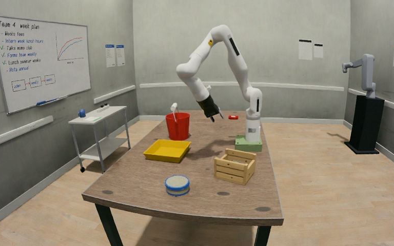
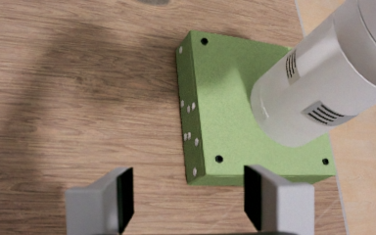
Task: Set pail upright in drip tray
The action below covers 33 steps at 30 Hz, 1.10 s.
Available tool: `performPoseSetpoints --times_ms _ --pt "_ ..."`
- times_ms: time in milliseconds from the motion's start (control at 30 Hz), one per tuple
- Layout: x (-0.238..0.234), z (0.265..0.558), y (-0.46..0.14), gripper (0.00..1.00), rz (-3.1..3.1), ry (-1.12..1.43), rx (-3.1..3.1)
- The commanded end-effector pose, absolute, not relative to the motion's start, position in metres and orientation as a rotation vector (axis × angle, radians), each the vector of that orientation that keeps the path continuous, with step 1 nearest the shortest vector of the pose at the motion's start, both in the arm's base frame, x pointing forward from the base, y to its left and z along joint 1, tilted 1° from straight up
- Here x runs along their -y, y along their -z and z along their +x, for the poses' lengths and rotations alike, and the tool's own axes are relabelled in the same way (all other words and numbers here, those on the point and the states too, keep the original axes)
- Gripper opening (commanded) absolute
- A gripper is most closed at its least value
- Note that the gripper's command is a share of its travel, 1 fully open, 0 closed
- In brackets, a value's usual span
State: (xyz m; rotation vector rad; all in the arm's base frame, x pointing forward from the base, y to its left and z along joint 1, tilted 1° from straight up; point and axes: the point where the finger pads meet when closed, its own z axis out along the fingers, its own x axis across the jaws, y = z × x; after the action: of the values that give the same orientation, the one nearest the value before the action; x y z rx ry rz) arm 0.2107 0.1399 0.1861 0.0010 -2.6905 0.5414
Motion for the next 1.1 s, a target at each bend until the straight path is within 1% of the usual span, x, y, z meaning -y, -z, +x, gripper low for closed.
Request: performPoseSetpoints --times_ms 0,700,867,1033,1067 --pt "-0.140 0.211 -0.186 1.00 0.001 -0.540 2.692" --pt "-0.140 0.213 -0.186 1.00 0.002 -0.534 2.693" --pt "-0.140 0.225 -0.187 1.00 0.008 -0.496 2.702" --pt "-0.138 0.254 -0.188 1.00 0.023 -0.417 2.724" --pt "-0.138 0.254 -0.188 1.00 0.023 -0.417 2.724"
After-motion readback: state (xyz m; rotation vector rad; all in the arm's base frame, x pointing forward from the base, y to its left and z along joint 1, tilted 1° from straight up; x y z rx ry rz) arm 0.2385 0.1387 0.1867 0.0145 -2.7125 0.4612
